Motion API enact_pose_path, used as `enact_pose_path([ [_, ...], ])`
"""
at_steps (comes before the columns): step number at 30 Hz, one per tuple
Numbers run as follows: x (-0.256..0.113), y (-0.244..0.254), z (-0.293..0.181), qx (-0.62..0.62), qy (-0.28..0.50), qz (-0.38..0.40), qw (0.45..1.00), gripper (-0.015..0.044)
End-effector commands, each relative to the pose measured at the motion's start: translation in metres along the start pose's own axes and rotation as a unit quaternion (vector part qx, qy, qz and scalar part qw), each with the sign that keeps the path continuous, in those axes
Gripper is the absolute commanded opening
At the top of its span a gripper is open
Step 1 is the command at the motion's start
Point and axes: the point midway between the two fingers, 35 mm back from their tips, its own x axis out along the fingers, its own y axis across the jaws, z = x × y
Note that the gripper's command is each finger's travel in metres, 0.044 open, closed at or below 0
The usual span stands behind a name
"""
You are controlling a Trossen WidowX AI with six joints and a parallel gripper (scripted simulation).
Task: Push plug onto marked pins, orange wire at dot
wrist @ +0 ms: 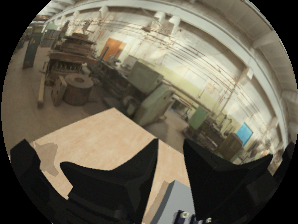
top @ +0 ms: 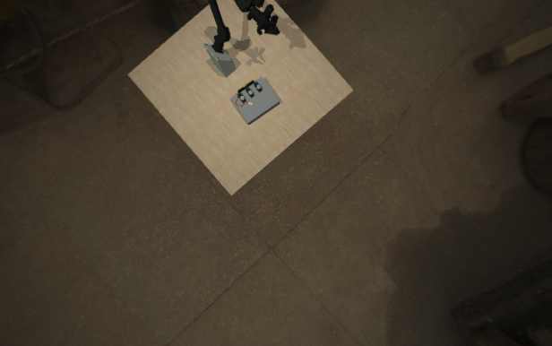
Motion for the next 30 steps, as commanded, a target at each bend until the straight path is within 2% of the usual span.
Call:
enact_pose_path([
  [1, 0.007, -0.024, 0.001, -0.031, -0.003, -0.032, 0.999, 0.0115],
  [18, 0.007, -0.137, 0.019, -0.149, -0.005, -0.179, 0.972, 0.0115],
  [30, 0.056, -0.171, -0.036, -0.187, 0.173, -0.145, 0.956, 0.0115],
])
